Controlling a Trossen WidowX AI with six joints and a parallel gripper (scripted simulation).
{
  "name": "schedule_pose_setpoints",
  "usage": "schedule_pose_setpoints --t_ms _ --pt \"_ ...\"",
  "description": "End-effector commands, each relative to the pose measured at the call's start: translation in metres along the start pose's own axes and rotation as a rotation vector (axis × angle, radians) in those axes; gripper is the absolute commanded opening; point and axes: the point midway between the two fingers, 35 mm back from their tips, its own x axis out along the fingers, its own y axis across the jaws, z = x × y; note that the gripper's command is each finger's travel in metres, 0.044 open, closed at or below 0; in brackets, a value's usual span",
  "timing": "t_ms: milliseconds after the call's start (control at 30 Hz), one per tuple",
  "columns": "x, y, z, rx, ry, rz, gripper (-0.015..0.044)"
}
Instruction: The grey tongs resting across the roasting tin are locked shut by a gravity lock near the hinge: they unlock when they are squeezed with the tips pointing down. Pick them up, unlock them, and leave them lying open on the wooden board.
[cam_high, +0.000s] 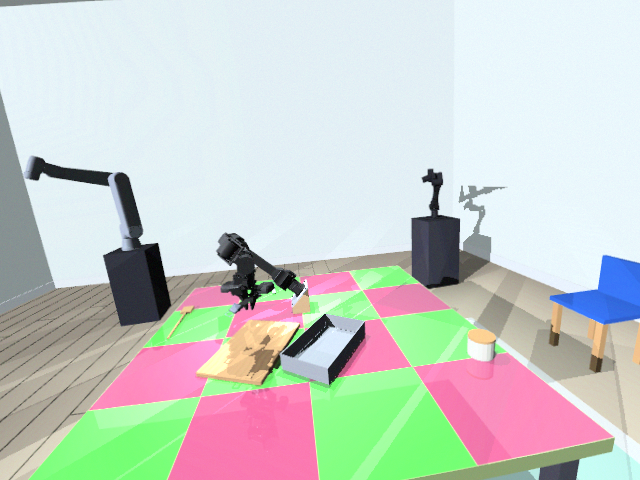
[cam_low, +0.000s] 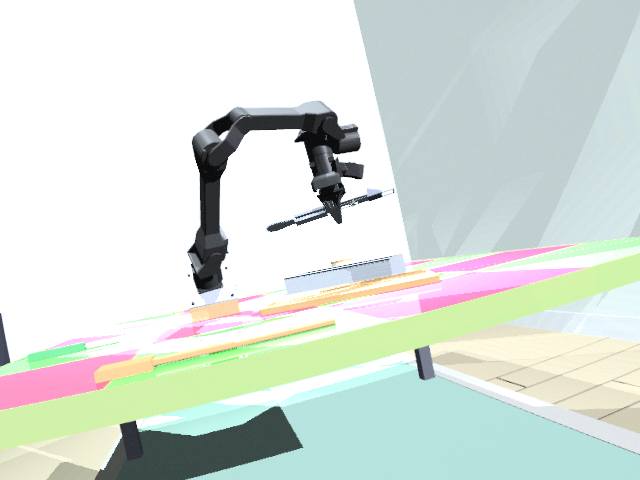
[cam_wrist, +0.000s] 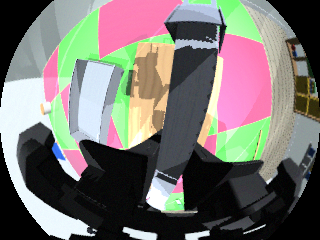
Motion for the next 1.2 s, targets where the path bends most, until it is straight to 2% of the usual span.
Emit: schedule_pose_setpoints --t_ms 0,1167 --pt "-0.002 0.003 0.0 -0.015 -0.07 0.019 -0.015" --pt "-0.02 0.01 -0.005 -0.044 -0.638 0.063 -0.015"
